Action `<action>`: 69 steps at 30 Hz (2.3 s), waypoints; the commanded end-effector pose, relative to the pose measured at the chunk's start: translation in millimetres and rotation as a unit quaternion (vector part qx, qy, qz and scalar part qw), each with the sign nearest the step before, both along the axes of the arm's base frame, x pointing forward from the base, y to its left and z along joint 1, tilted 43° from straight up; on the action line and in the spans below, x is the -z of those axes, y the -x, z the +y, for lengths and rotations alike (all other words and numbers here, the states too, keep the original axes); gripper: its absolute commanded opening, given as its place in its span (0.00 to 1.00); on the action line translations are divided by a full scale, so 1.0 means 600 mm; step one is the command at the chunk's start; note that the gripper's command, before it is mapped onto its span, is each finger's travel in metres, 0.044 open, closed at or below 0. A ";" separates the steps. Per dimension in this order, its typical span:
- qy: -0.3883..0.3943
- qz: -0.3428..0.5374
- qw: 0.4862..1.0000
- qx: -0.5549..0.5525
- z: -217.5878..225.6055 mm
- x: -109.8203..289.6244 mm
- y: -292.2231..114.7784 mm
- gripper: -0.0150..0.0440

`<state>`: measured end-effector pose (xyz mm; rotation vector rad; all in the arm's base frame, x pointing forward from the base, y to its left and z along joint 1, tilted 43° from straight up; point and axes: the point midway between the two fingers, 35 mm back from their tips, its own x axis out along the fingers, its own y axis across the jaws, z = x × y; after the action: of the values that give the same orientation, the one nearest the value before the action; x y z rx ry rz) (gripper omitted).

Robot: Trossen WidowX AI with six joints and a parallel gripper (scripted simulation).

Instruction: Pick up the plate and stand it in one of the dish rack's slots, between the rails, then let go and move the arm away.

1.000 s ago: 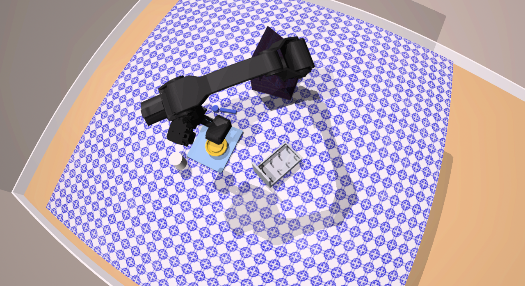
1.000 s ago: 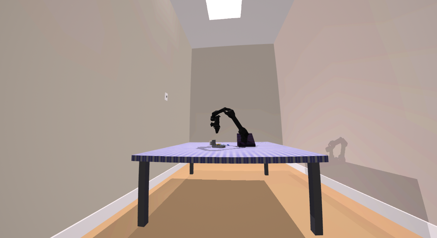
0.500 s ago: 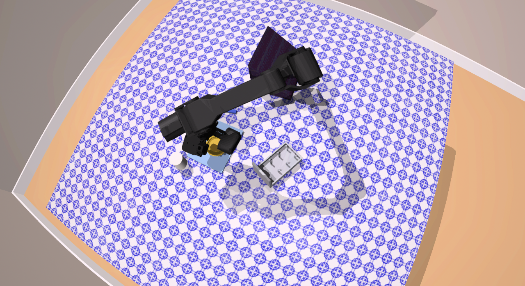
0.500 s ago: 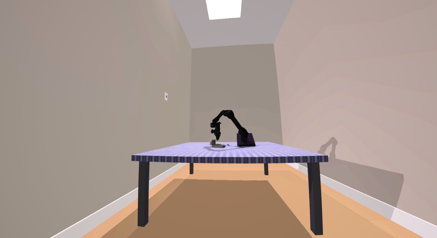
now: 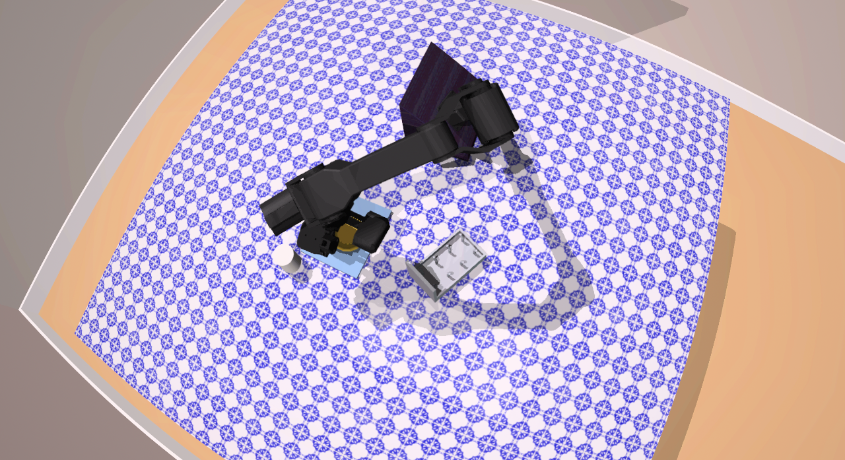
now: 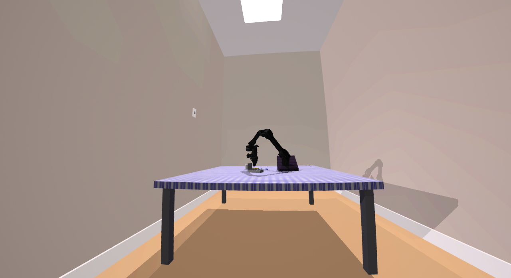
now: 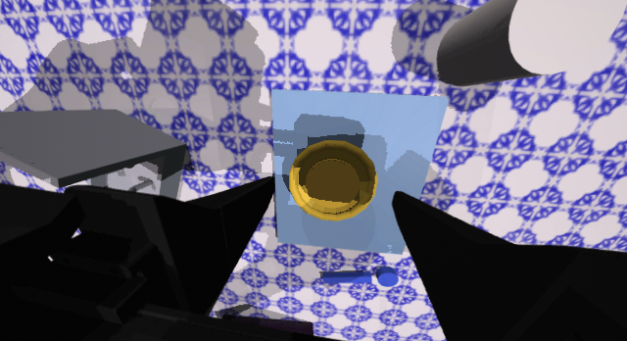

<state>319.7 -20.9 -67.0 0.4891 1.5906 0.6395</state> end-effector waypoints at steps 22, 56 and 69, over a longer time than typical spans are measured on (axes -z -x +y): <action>-0.004 0.006 1.000 0.001 0.033 0.039 0.015 0.91; 0.000 0.006 1.000 0.002 -0.070 -0.066 -0.021 0.25; -0.001 0.007 1.000 0.001 -0.126 -0.130 -0.032 0.25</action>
<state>338.2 -91.8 5.7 0.5044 1.6002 0.6334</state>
